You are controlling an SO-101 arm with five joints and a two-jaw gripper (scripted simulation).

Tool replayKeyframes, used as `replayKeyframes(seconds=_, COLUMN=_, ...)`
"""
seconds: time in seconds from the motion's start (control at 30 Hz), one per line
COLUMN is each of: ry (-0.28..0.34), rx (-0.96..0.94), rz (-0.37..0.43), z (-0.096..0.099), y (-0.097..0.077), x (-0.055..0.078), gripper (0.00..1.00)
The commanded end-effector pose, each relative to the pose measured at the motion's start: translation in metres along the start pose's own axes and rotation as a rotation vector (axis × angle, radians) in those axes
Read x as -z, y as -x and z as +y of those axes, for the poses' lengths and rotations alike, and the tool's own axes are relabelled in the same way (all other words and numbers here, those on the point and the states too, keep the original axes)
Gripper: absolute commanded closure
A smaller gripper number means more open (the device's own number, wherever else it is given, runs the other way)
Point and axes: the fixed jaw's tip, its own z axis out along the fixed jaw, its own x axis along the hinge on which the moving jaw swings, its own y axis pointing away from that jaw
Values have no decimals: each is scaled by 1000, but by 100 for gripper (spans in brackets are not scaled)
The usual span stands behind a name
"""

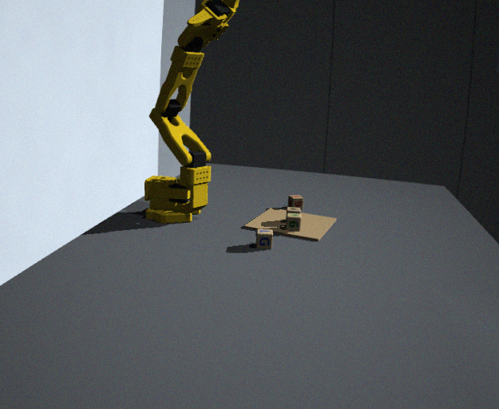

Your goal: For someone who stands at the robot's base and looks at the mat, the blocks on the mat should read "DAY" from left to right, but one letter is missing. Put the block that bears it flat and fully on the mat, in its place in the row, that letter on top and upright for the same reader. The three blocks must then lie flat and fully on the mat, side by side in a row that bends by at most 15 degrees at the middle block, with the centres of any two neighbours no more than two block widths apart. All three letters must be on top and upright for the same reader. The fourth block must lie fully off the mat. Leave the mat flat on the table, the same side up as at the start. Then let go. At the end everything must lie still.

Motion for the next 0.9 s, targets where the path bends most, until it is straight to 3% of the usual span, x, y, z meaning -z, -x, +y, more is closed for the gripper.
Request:
replayKeyframes(seconds=0.0, ry=3, rx=2, rz=2, z=1, y=0, x=0, gripper=0)
replayKeyframes(seconds=0.37, ry=-30, rx=21, rz=142, z=-7, y=-28, x=-1, gripper=0)
replayKeyframes(seconds=0.67, ry=-36, rx=24, rz=169, z=-8, y=-33, x=-1, gripper=0)
replayKeyframes(seconds=0.87, ry=-53, rx=40, rz=270, z=-13, y=-53, x=1, gripper=0)
